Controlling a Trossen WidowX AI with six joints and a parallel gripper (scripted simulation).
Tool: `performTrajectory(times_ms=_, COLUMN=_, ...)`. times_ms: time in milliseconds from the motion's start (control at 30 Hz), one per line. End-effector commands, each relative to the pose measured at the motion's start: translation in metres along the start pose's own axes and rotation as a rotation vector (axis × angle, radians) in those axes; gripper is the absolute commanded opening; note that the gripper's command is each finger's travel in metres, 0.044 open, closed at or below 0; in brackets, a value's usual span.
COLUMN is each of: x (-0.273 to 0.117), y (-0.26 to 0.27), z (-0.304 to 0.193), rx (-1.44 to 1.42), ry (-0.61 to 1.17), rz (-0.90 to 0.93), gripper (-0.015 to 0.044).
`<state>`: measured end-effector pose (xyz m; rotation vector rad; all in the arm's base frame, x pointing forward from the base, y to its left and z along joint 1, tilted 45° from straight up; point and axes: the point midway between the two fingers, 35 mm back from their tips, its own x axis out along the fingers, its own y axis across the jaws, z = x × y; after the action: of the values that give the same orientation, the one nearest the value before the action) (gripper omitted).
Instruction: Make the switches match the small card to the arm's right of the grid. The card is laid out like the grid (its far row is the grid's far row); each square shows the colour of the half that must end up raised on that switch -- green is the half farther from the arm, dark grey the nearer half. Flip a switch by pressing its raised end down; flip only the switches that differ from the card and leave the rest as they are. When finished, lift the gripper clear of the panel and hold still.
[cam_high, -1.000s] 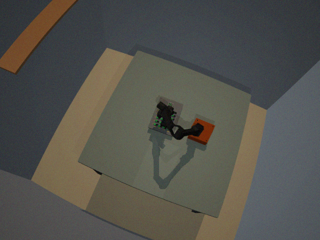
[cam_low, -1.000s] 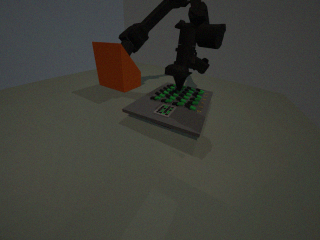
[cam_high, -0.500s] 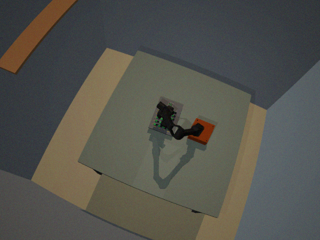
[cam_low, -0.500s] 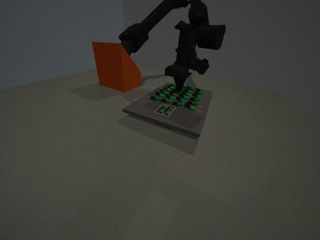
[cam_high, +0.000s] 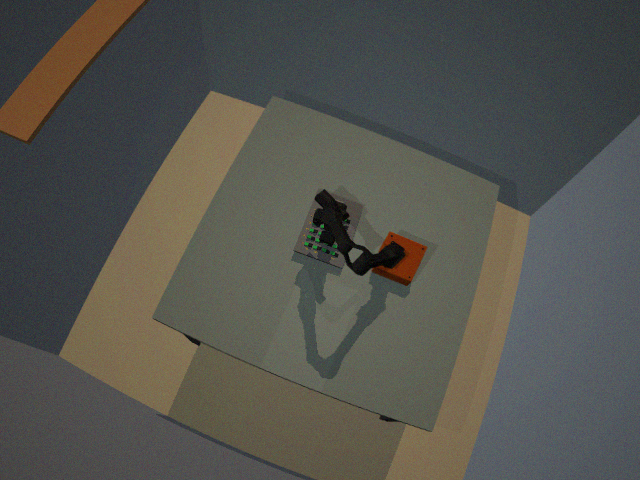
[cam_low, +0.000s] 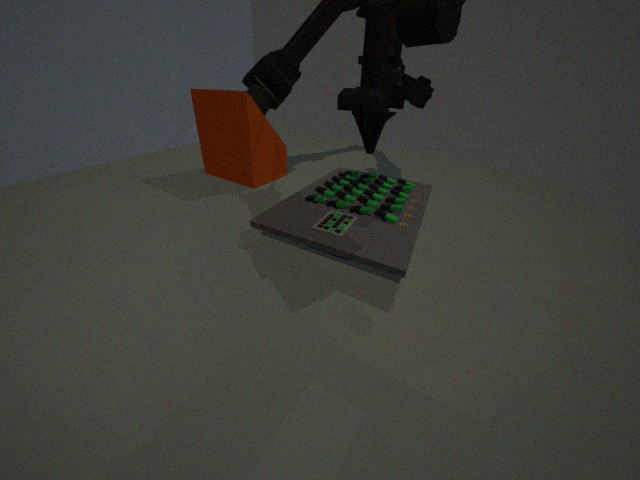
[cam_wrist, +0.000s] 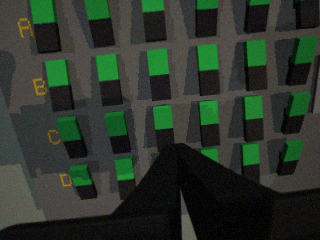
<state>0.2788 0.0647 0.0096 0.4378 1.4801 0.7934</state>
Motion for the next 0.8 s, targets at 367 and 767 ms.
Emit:
performTrajectory(times_ms=367, x=0.024, y=-0.034, z=-0.022, rx=-0.001, ry=-0.008, rz=-0.001, gripper=0.0)
performTrajectory(times_ms=767, x=0.041, y=-0.033, z=-0.023, rx=-0.002, ry=-0.014, rz=0.001, gripper=0.0)
